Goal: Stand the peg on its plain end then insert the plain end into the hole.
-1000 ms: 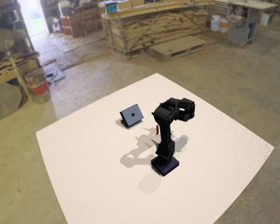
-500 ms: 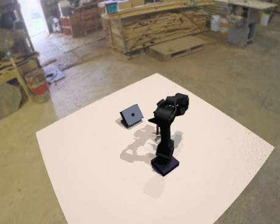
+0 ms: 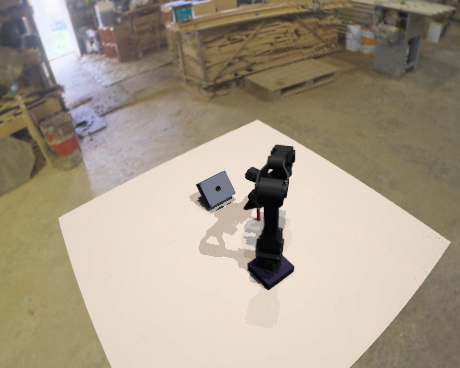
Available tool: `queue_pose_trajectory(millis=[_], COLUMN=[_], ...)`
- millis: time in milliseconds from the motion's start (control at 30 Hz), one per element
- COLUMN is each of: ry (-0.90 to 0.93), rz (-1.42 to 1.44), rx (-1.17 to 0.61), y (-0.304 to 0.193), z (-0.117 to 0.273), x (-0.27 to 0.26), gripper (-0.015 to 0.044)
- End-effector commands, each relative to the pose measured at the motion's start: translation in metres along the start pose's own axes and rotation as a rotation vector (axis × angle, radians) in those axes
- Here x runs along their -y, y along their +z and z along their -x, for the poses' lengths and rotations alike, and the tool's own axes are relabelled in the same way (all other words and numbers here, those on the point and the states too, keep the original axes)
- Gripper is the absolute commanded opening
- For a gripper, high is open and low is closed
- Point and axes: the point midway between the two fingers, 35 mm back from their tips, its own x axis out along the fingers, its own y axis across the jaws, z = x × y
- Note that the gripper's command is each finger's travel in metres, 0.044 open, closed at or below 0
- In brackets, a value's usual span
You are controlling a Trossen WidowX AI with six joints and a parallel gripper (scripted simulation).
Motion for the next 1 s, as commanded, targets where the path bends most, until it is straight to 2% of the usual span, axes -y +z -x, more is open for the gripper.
queue_pose_trajectory(millis=[0,300,600,967], ry=[-0.017,-0.135,-0.35,-0.391], rz=[-0.025,-0.076,-0.117,-0.122], rx=[-0.127,-0.396,-0.594,-0.618], y=[-0.004,-0.008,0.001,0.004], z=[-0.003,-0.004,0.002,0.004], x=[0.005,0.02,0.039,0.042], gripper=[0.044,0.044,0.044,0.044])
